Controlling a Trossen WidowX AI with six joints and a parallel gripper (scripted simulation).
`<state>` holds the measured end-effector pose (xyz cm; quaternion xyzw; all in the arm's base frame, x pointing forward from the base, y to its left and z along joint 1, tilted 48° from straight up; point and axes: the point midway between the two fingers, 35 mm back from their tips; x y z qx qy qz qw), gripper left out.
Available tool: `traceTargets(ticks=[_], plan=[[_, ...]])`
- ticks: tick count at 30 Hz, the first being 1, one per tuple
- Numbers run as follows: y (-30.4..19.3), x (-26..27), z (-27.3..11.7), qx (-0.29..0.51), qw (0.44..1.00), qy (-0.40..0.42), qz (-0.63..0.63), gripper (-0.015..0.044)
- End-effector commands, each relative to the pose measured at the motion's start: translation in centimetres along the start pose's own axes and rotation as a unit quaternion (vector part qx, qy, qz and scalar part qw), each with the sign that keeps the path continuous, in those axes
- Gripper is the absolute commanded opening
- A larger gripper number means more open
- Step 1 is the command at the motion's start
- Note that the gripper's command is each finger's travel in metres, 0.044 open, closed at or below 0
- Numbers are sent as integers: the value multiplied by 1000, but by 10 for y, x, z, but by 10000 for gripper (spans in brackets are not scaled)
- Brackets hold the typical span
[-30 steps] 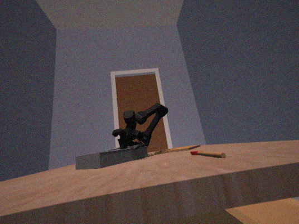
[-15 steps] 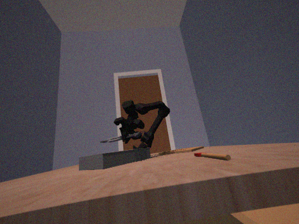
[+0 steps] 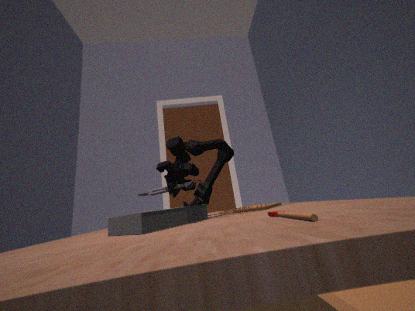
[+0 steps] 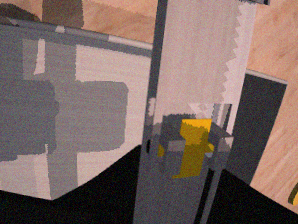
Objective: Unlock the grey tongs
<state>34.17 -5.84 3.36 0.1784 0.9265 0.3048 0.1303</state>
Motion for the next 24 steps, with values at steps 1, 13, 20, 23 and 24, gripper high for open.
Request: traceTargets(ticks=[1,13,20,23,24], plan=[[-1,-4,-1,-2,1000,15,-5,-150],[-5,-5,3,-12,996,91,-7,-150],[-7,-5,4,-23,991,135,-8,-150],[-7,-5,4,-29,988,153,-8,-150],[-7,-5,4,-31,987,159,-8,-150]])
Point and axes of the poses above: the point midway between the two fingers, 35 mm back from their tips, its own z axis out along the fingers, its own x axis across the jaws, y = z × x, and after that the axes turned 14 degrees about -z, right-handed
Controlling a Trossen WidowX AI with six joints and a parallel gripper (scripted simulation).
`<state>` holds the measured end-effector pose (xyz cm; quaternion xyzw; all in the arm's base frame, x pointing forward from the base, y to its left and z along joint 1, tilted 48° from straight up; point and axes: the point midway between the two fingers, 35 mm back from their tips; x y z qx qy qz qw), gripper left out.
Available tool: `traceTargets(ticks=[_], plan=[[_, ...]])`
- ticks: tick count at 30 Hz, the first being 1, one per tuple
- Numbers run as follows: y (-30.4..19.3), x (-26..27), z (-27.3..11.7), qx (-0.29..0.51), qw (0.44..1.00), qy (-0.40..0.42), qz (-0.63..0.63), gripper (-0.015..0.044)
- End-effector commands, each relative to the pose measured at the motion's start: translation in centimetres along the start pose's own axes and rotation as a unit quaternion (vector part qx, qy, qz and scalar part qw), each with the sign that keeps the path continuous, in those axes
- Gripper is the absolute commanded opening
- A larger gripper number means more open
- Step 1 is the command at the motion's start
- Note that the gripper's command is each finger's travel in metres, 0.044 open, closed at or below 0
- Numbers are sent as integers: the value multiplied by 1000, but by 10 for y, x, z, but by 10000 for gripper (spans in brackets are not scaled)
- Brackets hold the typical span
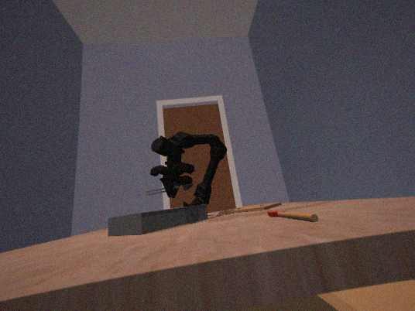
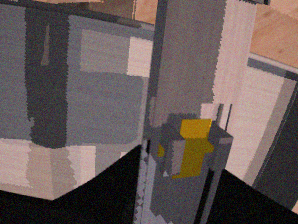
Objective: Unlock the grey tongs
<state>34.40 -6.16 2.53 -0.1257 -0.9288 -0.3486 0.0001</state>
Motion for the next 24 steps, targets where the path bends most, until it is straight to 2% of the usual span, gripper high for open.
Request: traceTargets(ticks=[1,12,24], plan=[[0,-2,-3,-9,1000,20,-5,-150],[0,-1,-4,-36,996,84,-6,-150],[3,1,-3,-36,995,90,-6,-150]])
Point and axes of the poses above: the point midway between the two fingers, 35 mm back from their tips, its own z axis out along the fingers, its own x axis across the jaws, y = z × x, and after that the axes turned 14 degrees about -z, right-handed
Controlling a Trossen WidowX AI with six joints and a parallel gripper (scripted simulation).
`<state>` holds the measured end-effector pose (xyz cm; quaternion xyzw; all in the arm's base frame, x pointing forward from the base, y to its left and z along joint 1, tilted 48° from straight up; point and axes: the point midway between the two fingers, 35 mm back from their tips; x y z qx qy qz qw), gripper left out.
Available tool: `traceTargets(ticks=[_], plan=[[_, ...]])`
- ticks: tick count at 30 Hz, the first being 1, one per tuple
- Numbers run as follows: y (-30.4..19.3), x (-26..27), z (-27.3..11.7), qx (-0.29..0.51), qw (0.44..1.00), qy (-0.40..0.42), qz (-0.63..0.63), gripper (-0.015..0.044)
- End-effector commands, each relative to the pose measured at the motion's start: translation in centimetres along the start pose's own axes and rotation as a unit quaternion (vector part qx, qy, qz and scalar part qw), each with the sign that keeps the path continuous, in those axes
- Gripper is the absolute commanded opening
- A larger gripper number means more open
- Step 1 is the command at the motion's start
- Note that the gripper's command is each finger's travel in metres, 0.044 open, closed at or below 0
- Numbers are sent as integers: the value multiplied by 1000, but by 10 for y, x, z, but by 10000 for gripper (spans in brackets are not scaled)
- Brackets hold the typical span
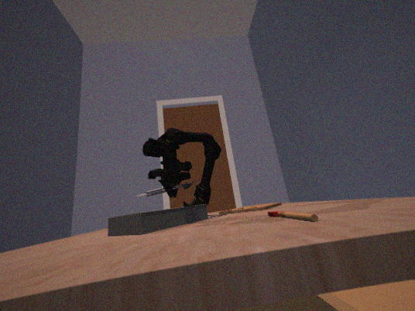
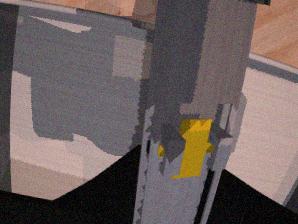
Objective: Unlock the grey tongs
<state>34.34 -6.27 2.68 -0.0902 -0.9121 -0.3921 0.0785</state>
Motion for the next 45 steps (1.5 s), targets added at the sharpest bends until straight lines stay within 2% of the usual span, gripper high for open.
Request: traceTargets(ticks=[1,22,45], plan=[[6,1,-1,1,1000,-1,-5,-150],[127,42,-20,11,991,-26,-131,-150],[235,137,-27,-3,959,-47,-279,-150]])
Point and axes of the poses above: the point midway between the two fingers, 35 mm back from their tips, its own z axis out along the fingers, its own x axis across the jaws, y = z × x, and after that the axes turned 14 degrees about -z, right-handed
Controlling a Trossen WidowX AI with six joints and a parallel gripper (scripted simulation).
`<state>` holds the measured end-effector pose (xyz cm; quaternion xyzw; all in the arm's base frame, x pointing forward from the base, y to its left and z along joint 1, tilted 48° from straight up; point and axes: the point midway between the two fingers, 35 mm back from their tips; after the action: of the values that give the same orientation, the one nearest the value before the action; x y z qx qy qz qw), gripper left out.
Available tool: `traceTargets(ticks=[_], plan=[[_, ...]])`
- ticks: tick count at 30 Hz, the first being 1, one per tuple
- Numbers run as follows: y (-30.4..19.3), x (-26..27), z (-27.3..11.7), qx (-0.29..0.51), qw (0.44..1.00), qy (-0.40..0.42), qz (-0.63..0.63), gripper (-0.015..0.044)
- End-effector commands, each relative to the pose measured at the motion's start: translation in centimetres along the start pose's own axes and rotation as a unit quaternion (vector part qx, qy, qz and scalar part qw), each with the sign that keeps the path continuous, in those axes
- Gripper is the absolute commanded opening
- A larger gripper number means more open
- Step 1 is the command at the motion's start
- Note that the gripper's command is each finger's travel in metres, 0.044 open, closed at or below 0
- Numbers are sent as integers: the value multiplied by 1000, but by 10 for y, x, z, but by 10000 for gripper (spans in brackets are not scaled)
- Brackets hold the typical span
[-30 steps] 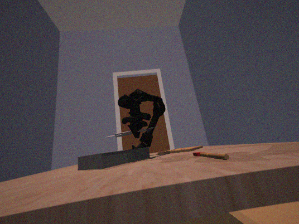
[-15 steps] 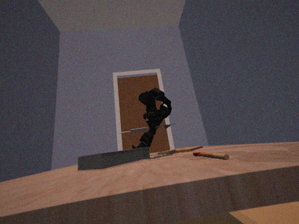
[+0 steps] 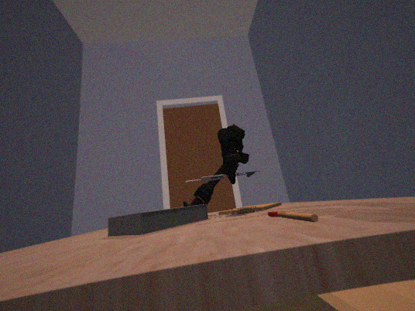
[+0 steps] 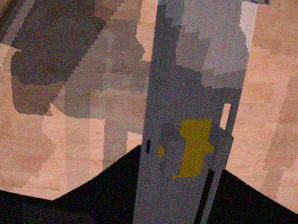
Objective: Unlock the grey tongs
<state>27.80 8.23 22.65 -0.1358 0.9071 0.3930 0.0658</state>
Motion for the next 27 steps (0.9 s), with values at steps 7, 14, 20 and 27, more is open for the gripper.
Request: traceTargets(ticks=[7,14,20,27], plan=[[53,25,-6,-13,998,-12,-60,-150],[58,29,-2,-9,998,-1,-65,-150],[73,39,10,8,996,30,-83,-150],[89,53,22,30,992,63,-107,-150]])
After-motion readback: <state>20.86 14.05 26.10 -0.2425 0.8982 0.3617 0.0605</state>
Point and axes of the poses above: the point midway between the two fingers, 35 mm back from their tips, its own z axis out along the fingers, its own x axis across the jaws, y = z × x, and after that the axes turned 14 degrees about -z, right-handed
